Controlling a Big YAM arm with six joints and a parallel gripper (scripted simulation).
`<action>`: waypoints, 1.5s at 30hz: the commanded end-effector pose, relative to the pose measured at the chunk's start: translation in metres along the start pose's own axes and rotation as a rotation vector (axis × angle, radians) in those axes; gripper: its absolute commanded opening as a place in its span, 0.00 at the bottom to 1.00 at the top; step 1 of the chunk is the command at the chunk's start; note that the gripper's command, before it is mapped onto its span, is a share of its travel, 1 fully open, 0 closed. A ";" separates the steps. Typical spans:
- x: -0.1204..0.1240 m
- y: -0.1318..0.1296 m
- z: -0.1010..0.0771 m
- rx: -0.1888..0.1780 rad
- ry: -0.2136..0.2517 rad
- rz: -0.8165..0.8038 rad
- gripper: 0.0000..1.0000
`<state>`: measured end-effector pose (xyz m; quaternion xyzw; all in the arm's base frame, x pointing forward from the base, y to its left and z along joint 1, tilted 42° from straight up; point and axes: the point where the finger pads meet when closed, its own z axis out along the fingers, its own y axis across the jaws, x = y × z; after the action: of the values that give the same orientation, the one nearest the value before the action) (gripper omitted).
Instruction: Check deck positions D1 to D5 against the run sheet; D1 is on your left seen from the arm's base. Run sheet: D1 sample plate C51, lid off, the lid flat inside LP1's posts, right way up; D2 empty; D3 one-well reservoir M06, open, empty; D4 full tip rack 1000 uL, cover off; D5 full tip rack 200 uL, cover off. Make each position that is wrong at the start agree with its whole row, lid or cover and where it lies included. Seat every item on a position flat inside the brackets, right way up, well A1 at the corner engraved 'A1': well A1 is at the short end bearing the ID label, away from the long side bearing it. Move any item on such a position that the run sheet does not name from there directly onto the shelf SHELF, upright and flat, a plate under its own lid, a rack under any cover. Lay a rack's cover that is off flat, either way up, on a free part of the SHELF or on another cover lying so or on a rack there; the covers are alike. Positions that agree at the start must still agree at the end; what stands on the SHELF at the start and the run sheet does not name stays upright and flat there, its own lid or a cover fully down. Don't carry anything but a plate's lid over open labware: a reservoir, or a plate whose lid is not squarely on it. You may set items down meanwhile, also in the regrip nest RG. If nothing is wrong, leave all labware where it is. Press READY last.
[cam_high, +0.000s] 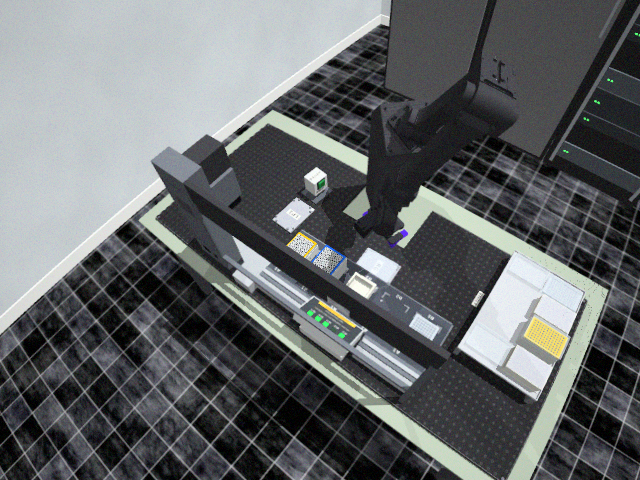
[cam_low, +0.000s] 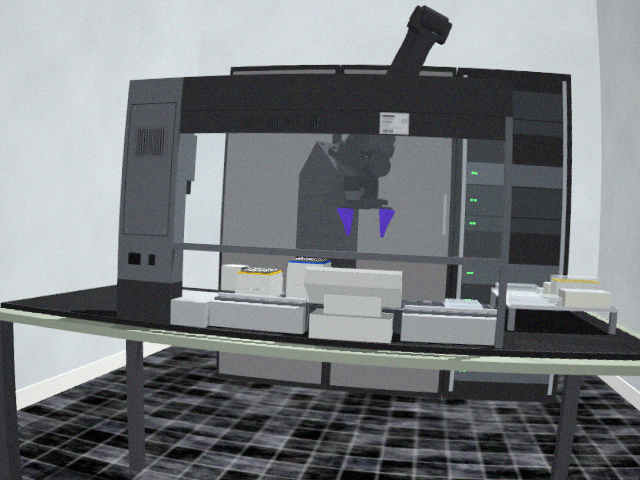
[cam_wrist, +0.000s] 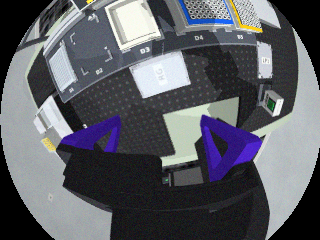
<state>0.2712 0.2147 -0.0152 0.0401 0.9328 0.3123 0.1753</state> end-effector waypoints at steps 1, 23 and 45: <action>0.005 -0.002 -0.001 0.001 0.004 -0.115 1.00; 0.009 -0.006 -0.001 0.006 0.012 -0.417 1.00; 0.009 -0.005 -0.001 0.002 0.012 -0.818 1.00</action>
<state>0.2705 0.2152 -0.0151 -0.2964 0.8849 0.2297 0.2762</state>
